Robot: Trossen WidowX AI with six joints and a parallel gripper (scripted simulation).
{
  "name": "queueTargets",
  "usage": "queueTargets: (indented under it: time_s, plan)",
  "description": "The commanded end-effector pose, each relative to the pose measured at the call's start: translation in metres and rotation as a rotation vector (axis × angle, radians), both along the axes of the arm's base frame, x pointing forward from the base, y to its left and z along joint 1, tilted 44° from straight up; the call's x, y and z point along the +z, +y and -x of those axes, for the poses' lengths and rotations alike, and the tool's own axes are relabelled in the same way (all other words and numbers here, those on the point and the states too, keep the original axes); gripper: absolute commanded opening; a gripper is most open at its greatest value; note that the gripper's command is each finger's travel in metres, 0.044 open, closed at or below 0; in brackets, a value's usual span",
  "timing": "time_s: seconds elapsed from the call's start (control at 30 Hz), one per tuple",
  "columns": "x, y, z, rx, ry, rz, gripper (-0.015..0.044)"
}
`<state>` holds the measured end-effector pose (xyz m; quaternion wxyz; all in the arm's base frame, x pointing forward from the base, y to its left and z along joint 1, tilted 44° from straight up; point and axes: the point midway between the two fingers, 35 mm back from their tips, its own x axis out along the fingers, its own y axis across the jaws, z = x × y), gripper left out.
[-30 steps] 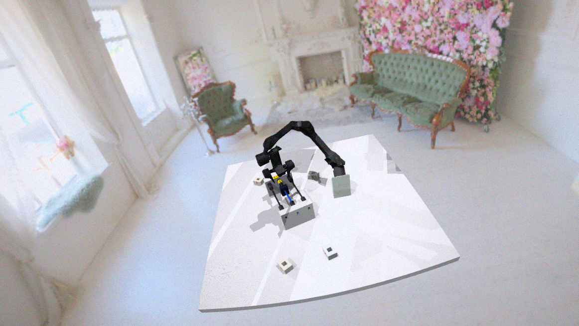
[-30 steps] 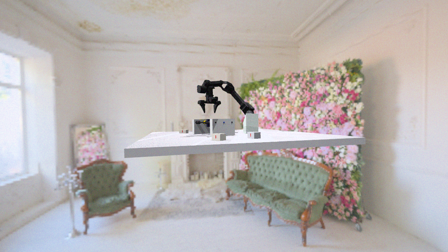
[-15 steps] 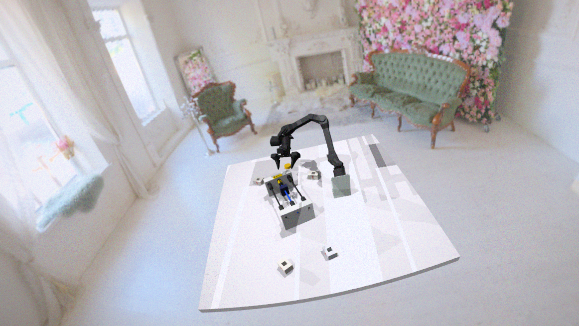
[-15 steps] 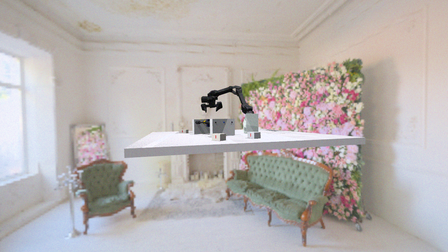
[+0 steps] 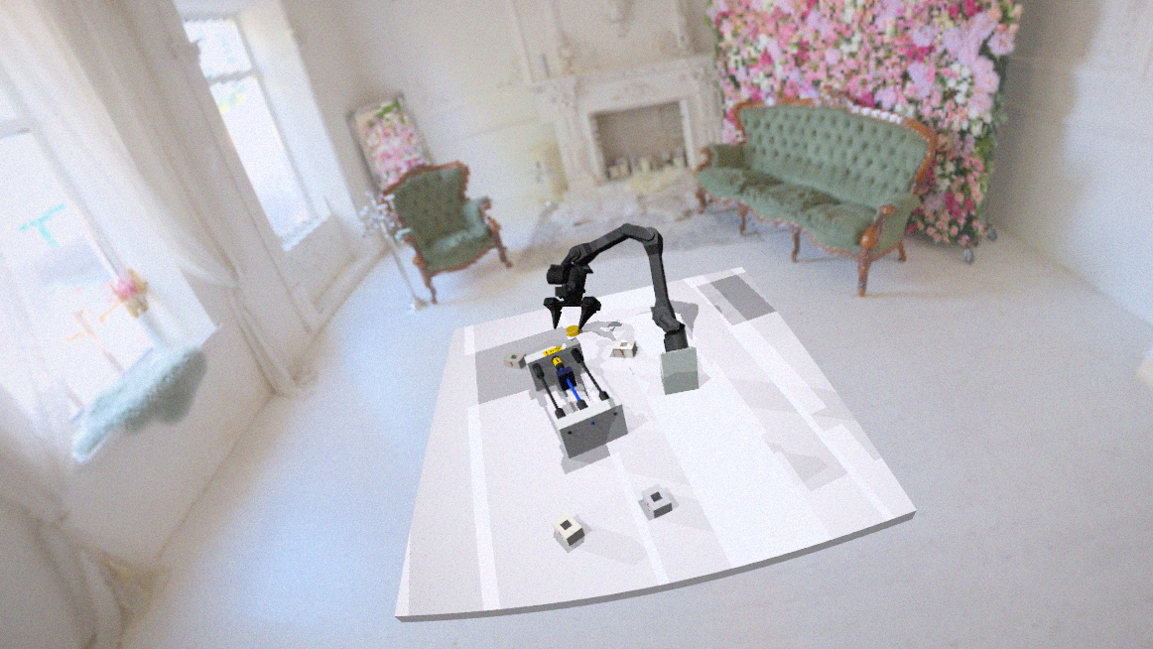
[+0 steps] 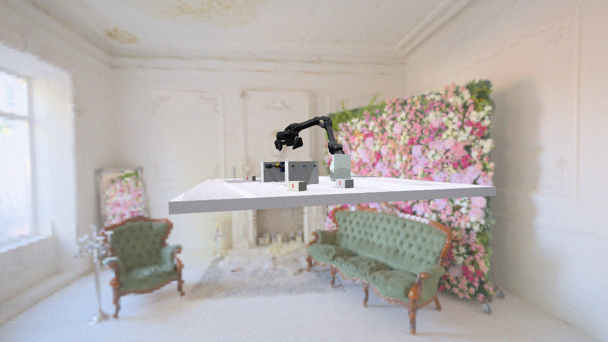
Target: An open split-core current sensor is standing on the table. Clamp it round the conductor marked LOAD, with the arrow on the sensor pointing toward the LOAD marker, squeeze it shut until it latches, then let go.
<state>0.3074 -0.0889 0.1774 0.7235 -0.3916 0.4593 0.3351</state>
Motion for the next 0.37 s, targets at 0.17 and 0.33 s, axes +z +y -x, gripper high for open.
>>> queueTargets:
  time_s: [0.17, 0.33]
  plan:
    - [-0.001, 0.000, 0.000, 0.001, 0.011, 0.011, 0.0440]
    - [-0.010, 0.001, -0.002, 0.020, 0.077, 0.072, 0.0440]
